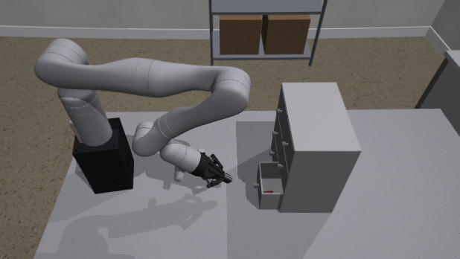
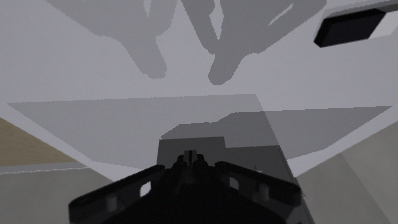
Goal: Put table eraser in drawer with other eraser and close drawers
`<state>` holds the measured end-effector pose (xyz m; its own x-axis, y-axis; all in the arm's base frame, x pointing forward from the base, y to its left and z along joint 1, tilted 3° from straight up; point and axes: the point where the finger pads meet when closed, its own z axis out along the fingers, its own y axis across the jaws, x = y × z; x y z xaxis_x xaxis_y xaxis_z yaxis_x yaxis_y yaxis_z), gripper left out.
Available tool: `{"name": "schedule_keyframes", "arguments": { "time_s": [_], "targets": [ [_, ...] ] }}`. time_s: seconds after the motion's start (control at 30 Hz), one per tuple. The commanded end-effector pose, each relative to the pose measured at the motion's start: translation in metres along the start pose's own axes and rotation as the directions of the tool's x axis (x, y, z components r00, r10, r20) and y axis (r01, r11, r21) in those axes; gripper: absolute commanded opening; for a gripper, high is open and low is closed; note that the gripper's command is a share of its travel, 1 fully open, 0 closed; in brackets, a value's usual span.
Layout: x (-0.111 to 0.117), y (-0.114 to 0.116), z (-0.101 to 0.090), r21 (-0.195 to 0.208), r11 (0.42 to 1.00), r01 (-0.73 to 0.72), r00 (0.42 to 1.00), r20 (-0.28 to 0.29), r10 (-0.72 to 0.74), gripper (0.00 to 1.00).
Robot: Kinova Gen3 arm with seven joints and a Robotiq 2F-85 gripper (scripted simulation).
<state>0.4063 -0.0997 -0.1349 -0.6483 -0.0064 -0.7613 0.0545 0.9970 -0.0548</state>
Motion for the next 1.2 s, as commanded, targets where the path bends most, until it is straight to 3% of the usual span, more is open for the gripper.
{"name": "schedule_keyframes", "arguments": {
  "time_s": [0.0,0.2,0.37,1.17],
  "targets": [
    [-0.005,0.001,0.007,-0.002,1.0,0.004,1.0,0.015,-0.004,0.0],
    [-0.001,0.001,0.034,-0.002,1.0,0.004,1.0,0.015,-0.004,0.0],
    [0.001,0.001,0.047,-0.002,1.0,0.004,1.0,0.015,-0.004,0.0],
    [0.001,0.001,0.049,-0.002,1.0,0.004,1.0,0.015,-0.004,0.0]
  ]
}}
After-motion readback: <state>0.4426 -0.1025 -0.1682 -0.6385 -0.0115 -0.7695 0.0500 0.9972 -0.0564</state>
